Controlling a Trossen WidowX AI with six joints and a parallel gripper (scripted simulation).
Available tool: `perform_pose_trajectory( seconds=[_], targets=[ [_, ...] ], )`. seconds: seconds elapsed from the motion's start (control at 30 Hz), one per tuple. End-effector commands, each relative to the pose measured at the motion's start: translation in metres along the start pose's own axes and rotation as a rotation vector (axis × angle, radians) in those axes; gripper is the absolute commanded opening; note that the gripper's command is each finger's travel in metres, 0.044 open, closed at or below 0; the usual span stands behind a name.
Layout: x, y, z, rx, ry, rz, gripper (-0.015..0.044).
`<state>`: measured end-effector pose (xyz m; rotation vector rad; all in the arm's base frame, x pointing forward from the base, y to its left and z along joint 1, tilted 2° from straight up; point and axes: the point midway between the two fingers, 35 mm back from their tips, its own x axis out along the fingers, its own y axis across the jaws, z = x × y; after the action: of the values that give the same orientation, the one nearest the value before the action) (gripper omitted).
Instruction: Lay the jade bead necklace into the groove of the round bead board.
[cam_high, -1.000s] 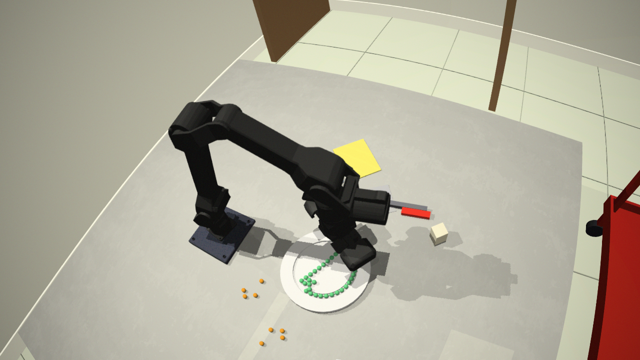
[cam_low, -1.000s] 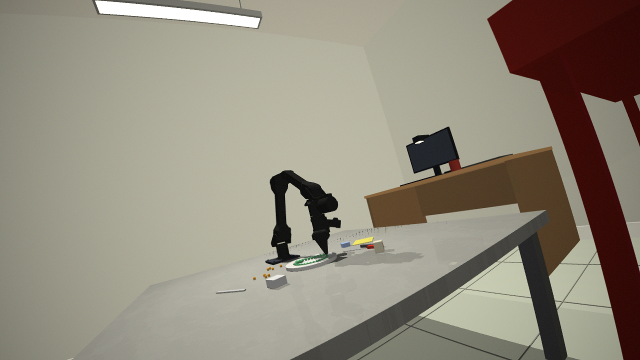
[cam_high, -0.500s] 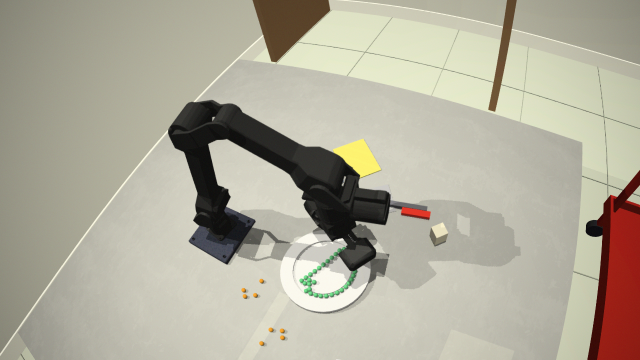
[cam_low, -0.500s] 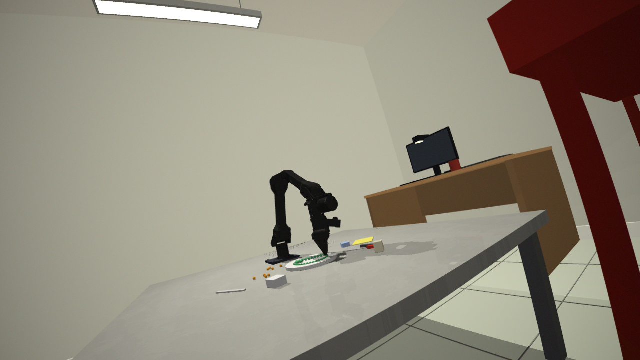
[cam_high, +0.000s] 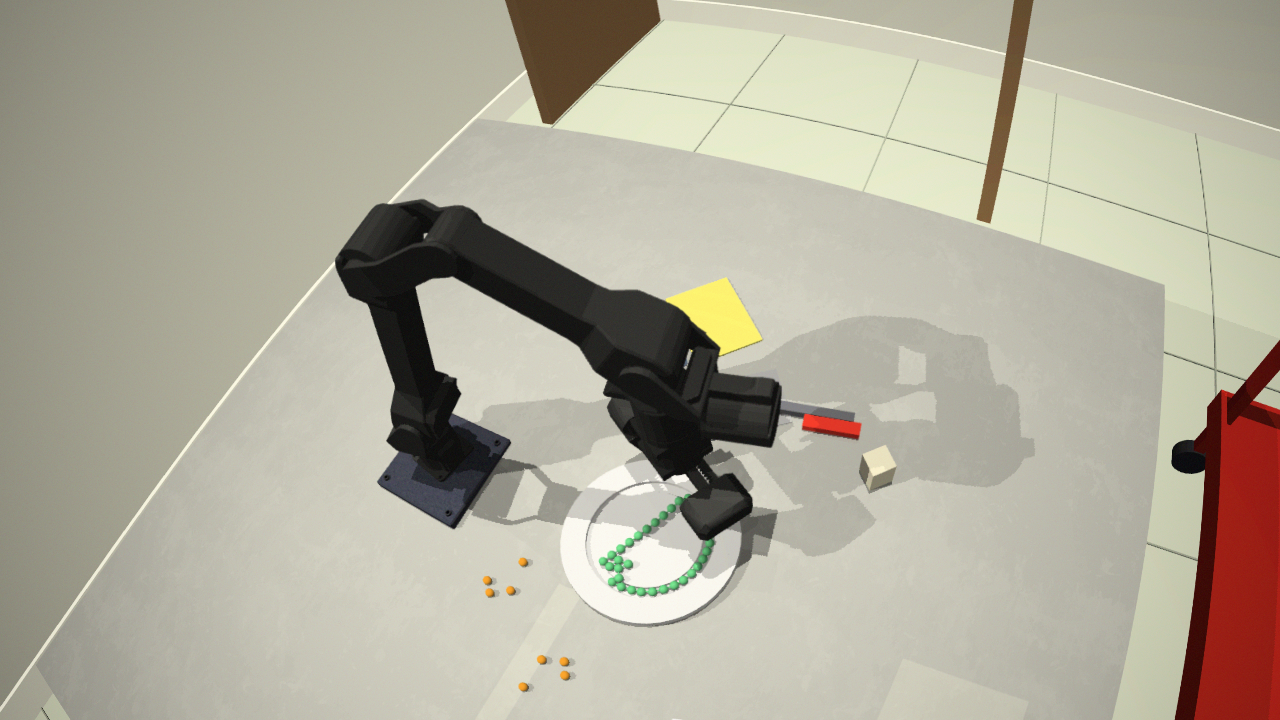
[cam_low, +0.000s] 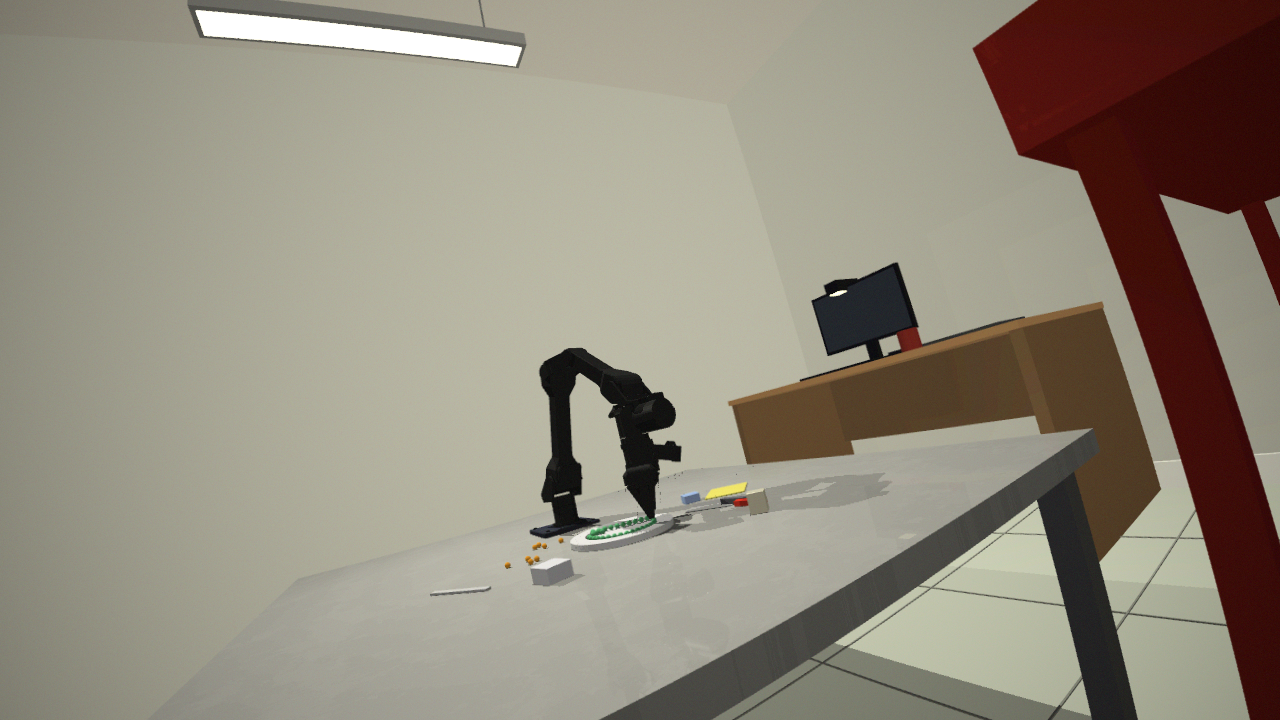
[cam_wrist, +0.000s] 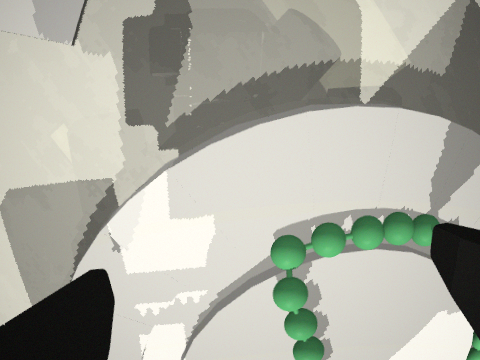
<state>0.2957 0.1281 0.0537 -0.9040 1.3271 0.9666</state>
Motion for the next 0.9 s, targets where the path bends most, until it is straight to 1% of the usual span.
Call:
perform_pose_trajectory(
  seconds=[0.0, 0.43, 0.5, 0.67, 0.83, 0.87],
  targets=[
    [0.000, 0.000, -0.001, 0.006, 0.003, -0.001, 0.0440],
    [0.000, 0.000, -0.001, 0.006, 0.003, -0.001, 0.0440],
    [-0.004, -0.001, -0.002, -0.006, 0.004, -0.001, 0.0387],
    [-0.031, -0.003, -0.012, -0.086, 0.004, -0.001, 0.0256],
    [-0.029, -0.003, -0.012, -0.089, 0.004, -0.001, 0.0125],
    [-0.026, -0.003, -0.012, -0.089, 0.004, -0.001, 0.0120]
  ],
)
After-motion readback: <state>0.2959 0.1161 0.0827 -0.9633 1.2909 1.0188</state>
